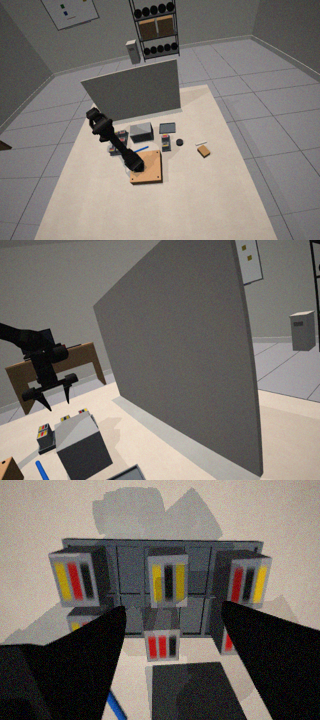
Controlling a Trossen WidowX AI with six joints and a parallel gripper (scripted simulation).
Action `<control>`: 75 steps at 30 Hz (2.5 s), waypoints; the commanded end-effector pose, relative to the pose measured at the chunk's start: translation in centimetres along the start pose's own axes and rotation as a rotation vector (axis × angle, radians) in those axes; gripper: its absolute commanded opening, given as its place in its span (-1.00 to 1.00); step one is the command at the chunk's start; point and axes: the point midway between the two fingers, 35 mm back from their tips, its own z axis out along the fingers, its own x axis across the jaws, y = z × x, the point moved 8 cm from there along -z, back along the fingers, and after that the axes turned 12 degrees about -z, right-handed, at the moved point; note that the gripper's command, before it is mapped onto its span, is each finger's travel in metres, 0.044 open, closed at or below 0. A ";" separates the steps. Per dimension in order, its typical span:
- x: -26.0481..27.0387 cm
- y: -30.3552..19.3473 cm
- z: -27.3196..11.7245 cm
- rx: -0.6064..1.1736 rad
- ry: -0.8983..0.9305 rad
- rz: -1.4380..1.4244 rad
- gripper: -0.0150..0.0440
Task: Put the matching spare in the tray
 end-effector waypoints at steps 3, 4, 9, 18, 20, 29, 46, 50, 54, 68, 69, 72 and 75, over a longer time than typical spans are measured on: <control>0.1 0.0 0.4 0.002 0.011 0.001 0.53; 0.1 0.0 0.5 0.002 0.011 0.001 0.53; 0.0 0.0 1.1 0.002 0.011 0.001 0.53; -0.1 0.1 2.6 0.002 0.011 0.001 0.53; -0.1 0.1 2.9 0.002 0.011 0.001 0.53; -0.2 0.1 4.4 0.002 0.011 0.001 0.53; -0.1 0.1 7.2 0.002 0.011 0.001 0.53; 0.0 0.1 7.8 0.002 0.012 0.001 0.53; 0.1 0.0 8.4 0.002 0.012 0.001 0.53; 0.1 0.0 8.4 0.002 0.012 0.001 0.53; 0.1 0.0 8.4 0.002 0.012 0.001 0.53; 0.1 0.0 8.4 0.002 0.012 0.001 0.53; 0.1 0.0 8.4 0.002 0.012 0.001 0.53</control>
